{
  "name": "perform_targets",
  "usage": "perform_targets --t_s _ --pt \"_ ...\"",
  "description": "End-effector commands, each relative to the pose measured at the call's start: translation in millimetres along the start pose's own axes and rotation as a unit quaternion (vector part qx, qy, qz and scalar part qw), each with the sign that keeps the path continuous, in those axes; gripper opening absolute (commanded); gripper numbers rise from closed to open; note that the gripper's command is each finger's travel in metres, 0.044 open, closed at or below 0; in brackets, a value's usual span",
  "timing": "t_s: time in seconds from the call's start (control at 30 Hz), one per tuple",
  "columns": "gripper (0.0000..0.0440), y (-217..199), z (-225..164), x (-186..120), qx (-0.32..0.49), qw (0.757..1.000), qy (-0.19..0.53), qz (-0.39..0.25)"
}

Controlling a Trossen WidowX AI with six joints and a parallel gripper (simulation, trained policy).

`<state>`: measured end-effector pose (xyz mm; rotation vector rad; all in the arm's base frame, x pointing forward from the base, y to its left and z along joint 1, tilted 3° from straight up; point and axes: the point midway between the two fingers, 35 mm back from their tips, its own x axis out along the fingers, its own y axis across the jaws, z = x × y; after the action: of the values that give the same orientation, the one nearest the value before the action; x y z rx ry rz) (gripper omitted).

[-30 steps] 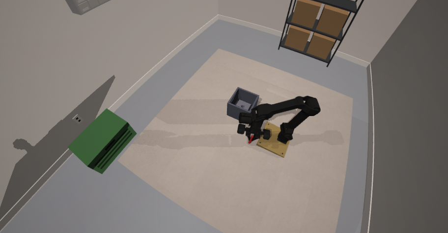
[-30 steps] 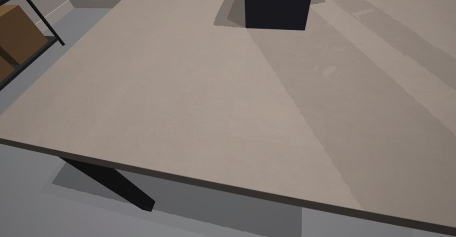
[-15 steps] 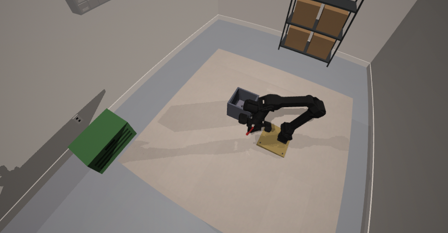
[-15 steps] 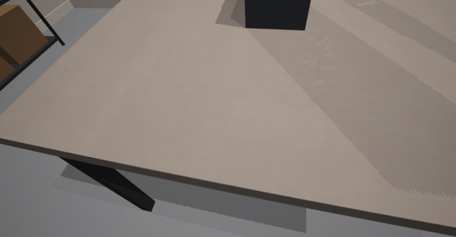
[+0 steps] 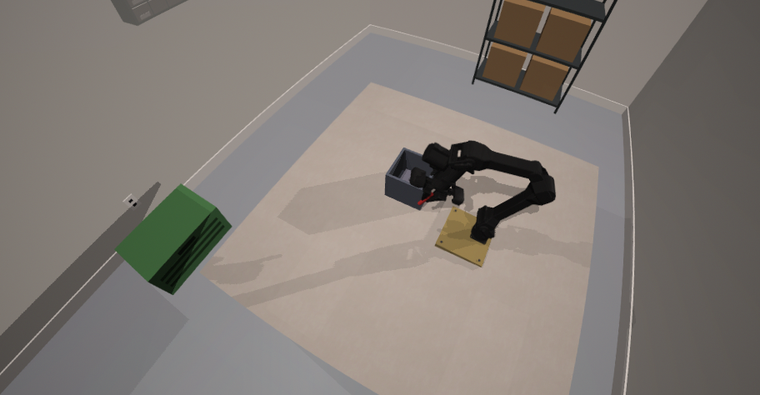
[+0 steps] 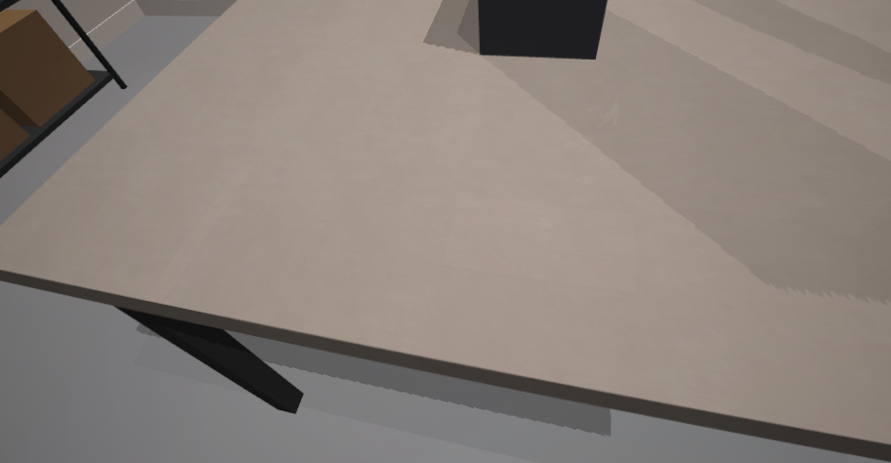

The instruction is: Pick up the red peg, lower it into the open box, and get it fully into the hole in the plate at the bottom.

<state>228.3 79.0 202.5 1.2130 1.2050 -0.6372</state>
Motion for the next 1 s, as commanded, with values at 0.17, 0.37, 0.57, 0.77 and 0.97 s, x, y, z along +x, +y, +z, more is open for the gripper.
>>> perform_targets --t_s 0.17,0.37,0.57,0.77,0.97 --pt "0.0 2 35 -13 0.011 0.999 -0.046 -0.005" --pt "0.0 1 56 -13 0.024 0.998 -0.061 -0.02" --pt "0.0 2 75 -11 0.035 0.996 -0.069 -0.033" --pt "0.0 4 93 -8 0.045 0.995 -0.071 -0.044" --pt "0.0 5 110 -3 0.052 0.995 -0.07 -0.053"
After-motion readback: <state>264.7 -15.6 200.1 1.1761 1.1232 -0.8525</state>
